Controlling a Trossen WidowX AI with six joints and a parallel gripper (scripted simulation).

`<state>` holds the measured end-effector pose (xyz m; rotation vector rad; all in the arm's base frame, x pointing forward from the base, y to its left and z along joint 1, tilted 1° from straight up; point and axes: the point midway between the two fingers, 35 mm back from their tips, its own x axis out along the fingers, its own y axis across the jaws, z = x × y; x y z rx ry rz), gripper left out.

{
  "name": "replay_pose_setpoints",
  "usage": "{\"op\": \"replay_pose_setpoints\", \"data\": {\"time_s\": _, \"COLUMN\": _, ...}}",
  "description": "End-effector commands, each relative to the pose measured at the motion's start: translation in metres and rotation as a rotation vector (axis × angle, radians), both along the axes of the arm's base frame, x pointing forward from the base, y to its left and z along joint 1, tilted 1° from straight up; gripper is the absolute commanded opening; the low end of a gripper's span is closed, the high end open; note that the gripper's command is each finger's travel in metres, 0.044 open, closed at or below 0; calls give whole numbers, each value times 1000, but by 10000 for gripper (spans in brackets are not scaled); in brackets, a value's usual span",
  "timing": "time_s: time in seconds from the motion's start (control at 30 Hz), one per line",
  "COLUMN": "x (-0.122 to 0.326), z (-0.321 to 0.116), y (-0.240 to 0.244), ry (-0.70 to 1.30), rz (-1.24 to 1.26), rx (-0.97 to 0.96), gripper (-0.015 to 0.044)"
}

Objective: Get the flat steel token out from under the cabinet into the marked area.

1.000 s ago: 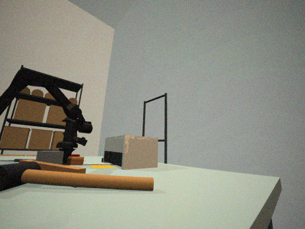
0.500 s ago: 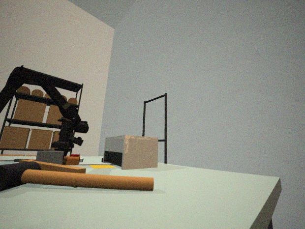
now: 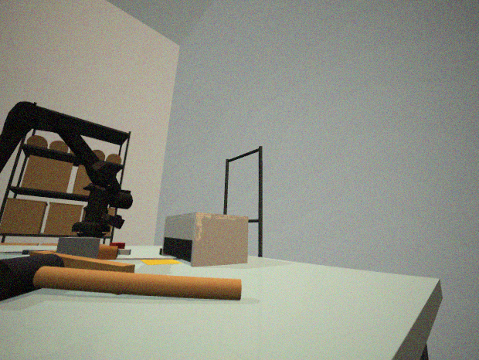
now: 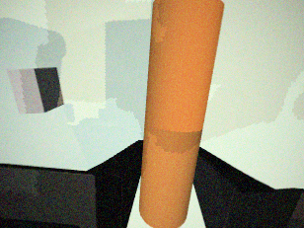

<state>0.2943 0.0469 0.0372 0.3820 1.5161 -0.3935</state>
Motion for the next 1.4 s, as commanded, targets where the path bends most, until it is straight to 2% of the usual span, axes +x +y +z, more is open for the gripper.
{"op": "replay_pose_setpoints", "data": {"time_s": 0.0, "x": -6, "z": -1, "y": 4, "ry": 1, "rz": -2, "rx": -1, "gripper": 0}}
{"op": "replay_pose_setpoints", "data": {"time_s": 0.97, "x": -46, "z": -2, "y": 26, "ry": 4, "rz": -2, "rx": 1, "gripper": 0}}
{"op": "replay_pose_setpoints", "data": {"time_s": 1.37, "x": -42, "z": -1, "y": 24, "ry": 2, "rz": -57, "rx": 2, "gripper": 0}}
